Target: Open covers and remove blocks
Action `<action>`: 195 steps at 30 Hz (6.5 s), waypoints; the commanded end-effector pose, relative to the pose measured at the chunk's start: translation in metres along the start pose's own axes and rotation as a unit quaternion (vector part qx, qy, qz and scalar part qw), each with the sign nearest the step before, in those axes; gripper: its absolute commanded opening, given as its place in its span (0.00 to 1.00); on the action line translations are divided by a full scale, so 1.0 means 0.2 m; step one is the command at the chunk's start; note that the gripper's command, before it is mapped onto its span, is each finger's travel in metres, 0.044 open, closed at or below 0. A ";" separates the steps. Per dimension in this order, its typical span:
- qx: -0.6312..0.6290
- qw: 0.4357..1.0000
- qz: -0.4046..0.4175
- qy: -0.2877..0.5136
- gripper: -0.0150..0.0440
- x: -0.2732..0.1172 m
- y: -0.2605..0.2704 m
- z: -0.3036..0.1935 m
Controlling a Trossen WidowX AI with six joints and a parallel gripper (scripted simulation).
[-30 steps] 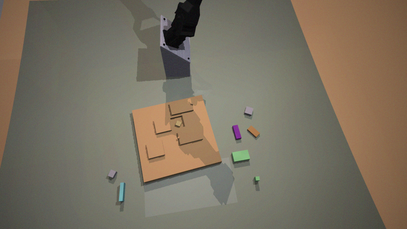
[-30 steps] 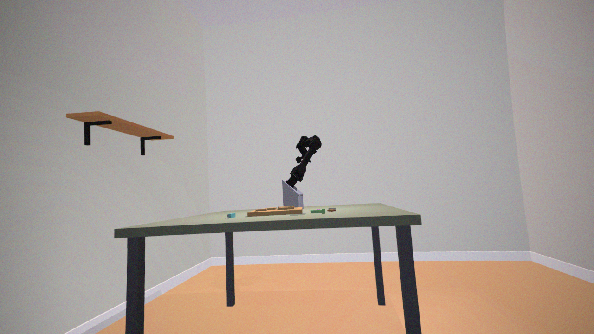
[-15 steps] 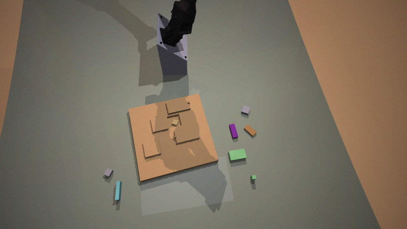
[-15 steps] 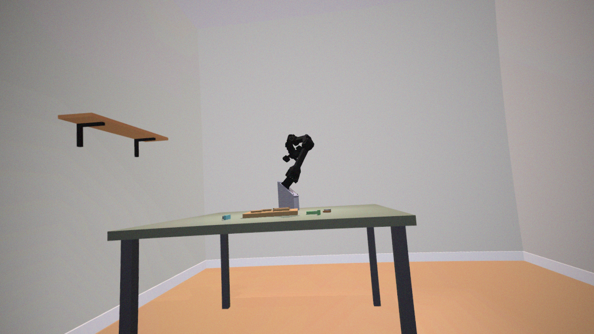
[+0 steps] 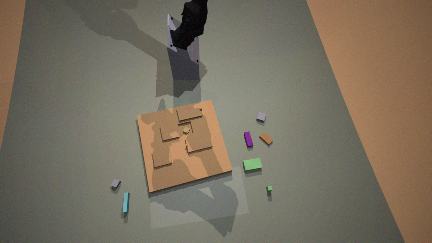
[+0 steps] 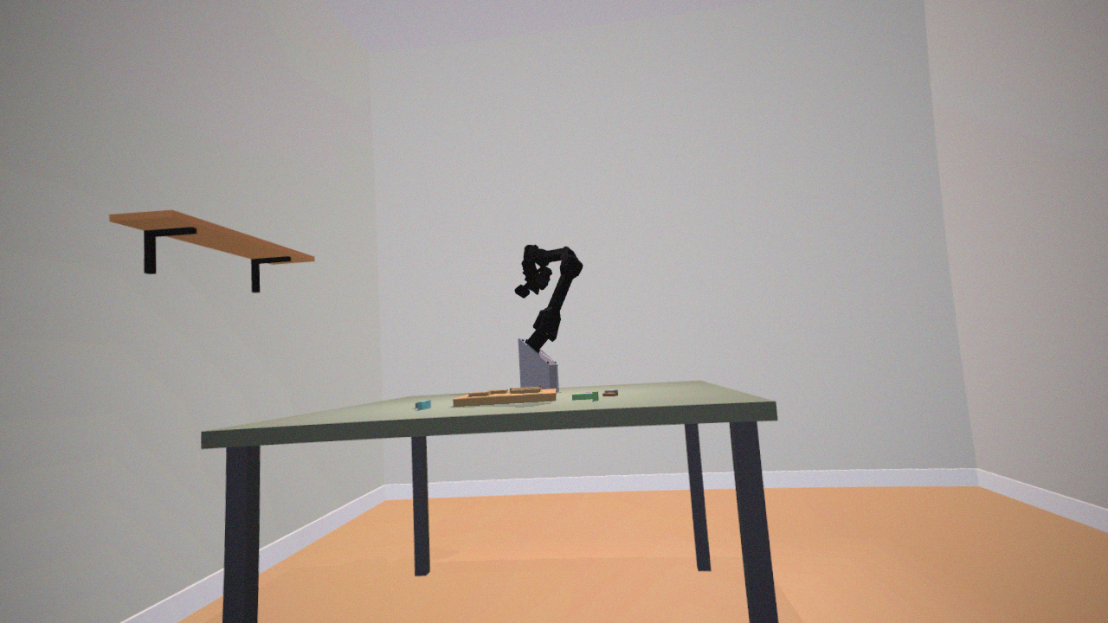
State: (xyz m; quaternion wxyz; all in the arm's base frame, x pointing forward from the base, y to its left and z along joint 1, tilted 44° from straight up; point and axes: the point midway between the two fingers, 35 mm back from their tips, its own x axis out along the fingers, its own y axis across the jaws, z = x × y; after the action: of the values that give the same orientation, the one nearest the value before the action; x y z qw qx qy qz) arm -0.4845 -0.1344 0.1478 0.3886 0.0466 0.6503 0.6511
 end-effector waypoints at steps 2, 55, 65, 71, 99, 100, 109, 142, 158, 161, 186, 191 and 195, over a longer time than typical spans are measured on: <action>-0.048 0.998 -0.012 0.028 0.25 -0.08 -0.08 -0.08; -0.548 0.768 -0.033 0.330 0.25 -1.04 -1.04 -0.54; -0.625 0.682 -0.017 0.378 0.25 -1.24 -1.23 -0.53; -0.666 0.627 -0.006 0.404 0.25 -1.36 -1.35 -0.50; -0.805 0.333 0.066 0.486 0.25 -1.86 -1.88 -0.24; -0.808 0.321 0.069 0.489 0.25 -1.87 -1.90 -0.23; -0.832 0.207 0.096 0.505 0.25 -2.01 -2.05 -0.08; -0.825 -0.161 0.183 0.509 0.25 -2.32 -2.48 0.54; -0.758 -0.362 0.220 0.496 0.25 -2.41 -2.67 0.93; -0.740 -0.400 0.225 0.492 0.25 -2.42 -2.70 1.01; -0.532 -0.673 0.248 0.450 0.25 -2.41 -2.86 1.69; -0.481 -0.717 0.248 0.439 0.25 -2.39 -2.87 1.83; -0.439 -0.749 0.246 0.430 0.25 -2.36 -2.88 1.94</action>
State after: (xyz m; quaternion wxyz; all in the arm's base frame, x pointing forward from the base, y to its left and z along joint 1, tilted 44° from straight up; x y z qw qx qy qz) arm 0.3120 -0.1898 -0.0922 0.7060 0.3390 0.6201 0.0461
